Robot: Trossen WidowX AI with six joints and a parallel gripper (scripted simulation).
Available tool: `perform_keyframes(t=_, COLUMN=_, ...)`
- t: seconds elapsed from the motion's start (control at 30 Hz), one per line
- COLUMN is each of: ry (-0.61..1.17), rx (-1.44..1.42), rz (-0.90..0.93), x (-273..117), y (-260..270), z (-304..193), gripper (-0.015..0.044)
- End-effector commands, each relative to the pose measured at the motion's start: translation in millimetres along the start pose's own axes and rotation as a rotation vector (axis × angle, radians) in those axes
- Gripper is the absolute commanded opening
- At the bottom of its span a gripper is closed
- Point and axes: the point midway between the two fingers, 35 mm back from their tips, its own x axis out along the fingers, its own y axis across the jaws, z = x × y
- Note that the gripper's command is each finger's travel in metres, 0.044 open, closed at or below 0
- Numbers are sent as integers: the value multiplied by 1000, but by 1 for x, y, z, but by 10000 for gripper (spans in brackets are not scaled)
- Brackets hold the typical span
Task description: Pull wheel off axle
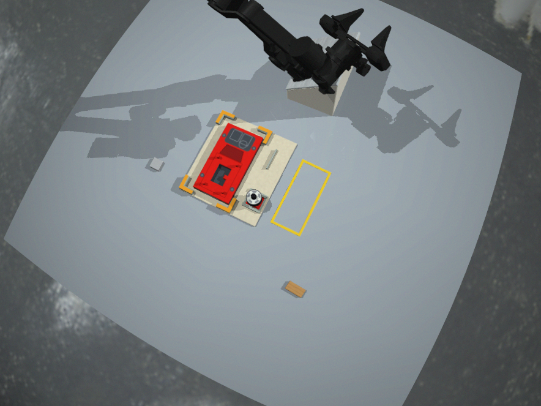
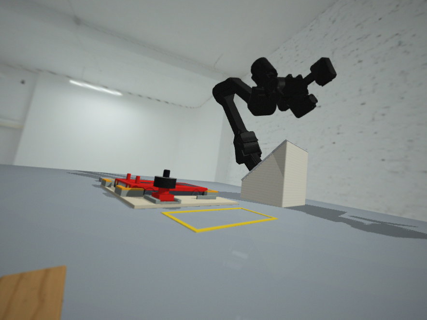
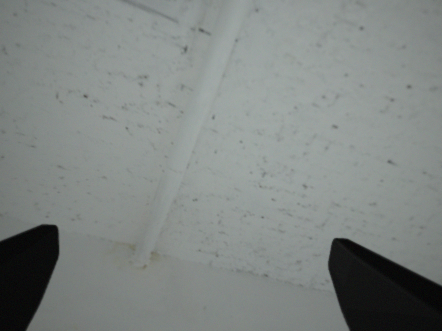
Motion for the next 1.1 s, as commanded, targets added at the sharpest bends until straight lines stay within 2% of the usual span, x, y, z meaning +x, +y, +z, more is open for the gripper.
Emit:
perform_keyframes(t=0.0, ry=2, rx=13, rz=6, x=0, y=1, z=0, gripper=374)
perform_keyframes(t=0.1, ry=34, rx=203, rz=84, x=-6, y=21, z=-5, gripper=300)
perform_keyframes(t=0.33, ry=186, rx=769, rz=299, x=-32, y=79, z=-15, gripper=300)
perform_keyframes(t=0.57, ry=422, rx=1317, rz=475, x=-69, y=129, z=-15, gripper=300)
perform_keyframes(t=0.83, ry=809, rx=1896, rz=615, x=-121, y=174, z=-5, gripper=300)
perform_keyframes(t=1.07, ry=1275, rx=2319, rz=666, x=-175, y=199, z=11, gripper=300)
